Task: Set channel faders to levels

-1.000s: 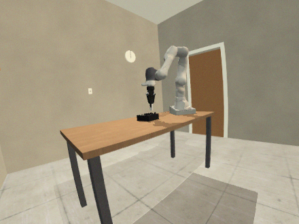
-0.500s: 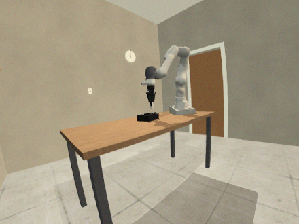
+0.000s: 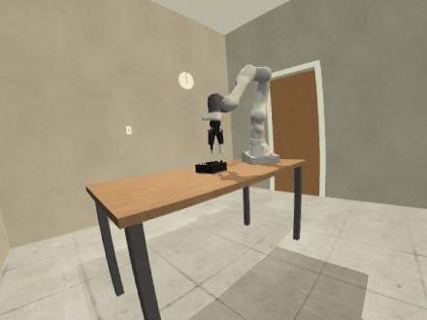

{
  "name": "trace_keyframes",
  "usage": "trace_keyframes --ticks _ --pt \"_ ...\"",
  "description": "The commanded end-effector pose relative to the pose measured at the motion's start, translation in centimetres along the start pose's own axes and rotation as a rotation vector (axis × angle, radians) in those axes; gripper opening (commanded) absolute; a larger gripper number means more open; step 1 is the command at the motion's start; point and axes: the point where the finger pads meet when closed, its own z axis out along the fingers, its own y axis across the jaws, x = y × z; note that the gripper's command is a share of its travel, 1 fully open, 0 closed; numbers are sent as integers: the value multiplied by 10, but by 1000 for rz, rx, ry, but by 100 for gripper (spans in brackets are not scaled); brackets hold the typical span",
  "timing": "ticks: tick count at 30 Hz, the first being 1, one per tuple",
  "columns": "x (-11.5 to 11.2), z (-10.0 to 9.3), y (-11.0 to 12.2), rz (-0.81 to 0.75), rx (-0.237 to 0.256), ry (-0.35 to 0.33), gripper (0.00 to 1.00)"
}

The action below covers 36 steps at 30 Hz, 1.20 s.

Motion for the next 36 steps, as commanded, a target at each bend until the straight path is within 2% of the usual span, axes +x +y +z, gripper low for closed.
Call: trace_keyframes --ticks 1,4,6,17,36 --pt "-2 -9 0 -10 -3 -6 100" --pt "-2 -20 0 -10 -3 -6 100" --pt "-2 -20 0 -10 -3 -6 100" --pt "-2 -56 0 -10 -3 -6 100" --pt "-2 -59 0 -10 -3 -6 100"
